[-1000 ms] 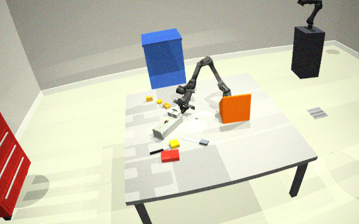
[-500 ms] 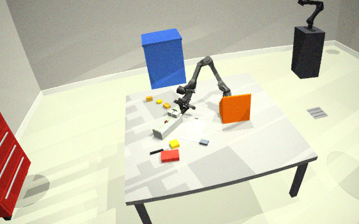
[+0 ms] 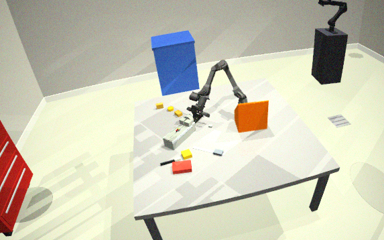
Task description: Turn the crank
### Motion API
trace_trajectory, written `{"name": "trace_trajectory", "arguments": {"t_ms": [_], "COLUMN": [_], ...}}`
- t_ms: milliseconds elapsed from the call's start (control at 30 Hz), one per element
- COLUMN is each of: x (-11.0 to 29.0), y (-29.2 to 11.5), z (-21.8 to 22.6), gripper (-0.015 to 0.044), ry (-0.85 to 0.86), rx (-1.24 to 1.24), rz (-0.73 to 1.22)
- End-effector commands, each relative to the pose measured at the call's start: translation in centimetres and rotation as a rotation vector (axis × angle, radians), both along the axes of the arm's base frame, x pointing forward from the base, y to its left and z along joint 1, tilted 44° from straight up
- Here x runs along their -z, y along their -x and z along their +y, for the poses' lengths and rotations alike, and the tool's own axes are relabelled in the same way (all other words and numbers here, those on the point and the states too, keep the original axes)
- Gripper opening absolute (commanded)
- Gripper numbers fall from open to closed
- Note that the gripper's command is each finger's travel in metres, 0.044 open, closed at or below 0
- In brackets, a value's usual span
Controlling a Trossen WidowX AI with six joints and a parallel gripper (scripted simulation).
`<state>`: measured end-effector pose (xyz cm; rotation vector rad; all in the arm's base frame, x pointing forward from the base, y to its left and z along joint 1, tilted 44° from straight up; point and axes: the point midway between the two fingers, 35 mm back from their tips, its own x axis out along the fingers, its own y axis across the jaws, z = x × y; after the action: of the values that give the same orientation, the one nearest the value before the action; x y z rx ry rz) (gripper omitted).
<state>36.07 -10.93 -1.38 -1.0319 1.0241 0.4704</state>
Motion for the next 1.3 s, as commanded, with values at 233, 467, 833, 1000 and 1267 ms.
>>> {"name": "trace_trajectory", "arguments": {"t_ms": [233, 467, 833, 1000, 1267], "x": [0.0, -0.3, -0.9, -1.2, -1.9], "y": [0.9, 1.1, 1.3, 1.3, 1.2], "z": [1.1, 1.6, 2.4, 2.8, 3.3], "gripper": [0.0000, 0.0000, 0.0000, 0.0000, 0.0000], "ry": [-0.010, -0.010, -0.010, -0.011, -0.011], "rx": [-0.004, -0.004, -0.004, -0.004, -0.004], "rz": [0.010, 0.010, 0.010, 0.010, 0.009]}}
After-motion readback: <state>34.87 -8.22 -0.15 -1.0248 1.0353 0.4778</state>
